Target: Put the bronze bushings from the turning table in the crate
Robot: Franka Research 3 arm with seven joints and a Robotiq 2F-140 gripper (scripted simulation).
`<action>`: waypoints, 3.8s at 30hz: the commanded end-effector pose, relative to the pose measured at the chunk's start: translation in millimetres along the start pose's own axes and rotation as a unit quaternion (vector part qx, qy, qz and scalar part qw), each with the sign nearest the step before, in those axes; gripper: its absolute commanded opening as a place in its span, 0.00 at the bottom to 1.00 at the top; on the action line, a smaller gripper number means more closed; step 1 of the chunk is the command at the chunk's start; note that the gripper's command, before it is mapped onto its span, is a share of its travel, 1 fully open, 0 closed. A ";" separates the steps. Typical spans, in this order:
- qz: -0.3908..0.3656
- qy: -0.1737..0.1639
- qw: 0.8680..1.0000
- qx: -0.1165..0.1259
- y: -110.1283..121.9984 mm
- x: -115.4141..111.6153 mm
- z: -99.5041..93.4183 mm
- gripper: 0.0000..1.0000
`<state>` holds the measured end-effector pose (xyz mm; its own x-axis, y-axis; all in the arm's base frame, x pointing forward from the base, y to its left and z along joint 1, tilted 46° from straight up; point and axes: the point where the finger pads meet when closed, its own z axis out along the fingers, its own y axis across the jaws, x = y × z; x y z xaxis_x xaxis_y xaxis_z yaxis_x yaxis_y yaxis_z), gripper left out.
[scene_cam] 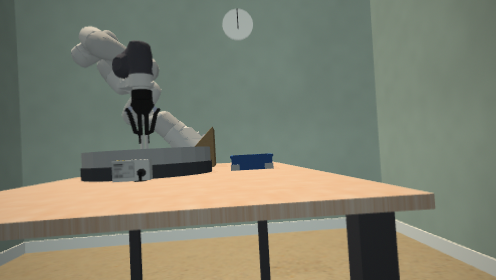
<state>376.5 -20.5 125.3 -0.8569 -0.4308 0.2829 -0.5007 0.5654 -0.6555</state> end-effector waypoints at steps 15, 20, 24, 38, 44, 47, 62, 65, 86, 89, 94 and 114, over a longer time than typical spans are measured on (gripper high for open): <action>0.000 -0.001 1.000 0.001 0.2 -0.7 0.5 0.00; 0.000 -0.001 1.000 0.001 0.2 -0.7 0.5 0.00; 0.000 -0.001 1.000 0.001 0.2 -0.7 -1.2 0.00; 0.000 -0.001 1.000 0.001 0.2 -0.6 -47.9 0.00; 0.000 -0.001 1.000 0.001 0.3 -0.5 -65.7 0.00; 0.000 -0.001 1.000 0.001 0.3 -0.5 -67.3 0.00; 0.000 -0.001 1.000 0.001 0.3 -0.5 -67.6 0.00; 0.000 -0.001 1.000 0.001 0.3 -0.5 -67.6 0.00; 0.000 -0.001 1.000 0.001 0.4 -0.6 -67.6 0.00; 0.000 -0.001 1.000 0.001 1.6 -1.3 -67.6 0.00; 0.000 -0.001 1.000 0.001 9.8 -6.3 -67.6 0.00; 0.000 -0.001 1.000 0.001 115.3 -70.6 -67.6 0.00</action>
<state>366.5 113.5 88.1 -0.7803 -0.5267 0.3372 -0.6136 0.5407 -0.5755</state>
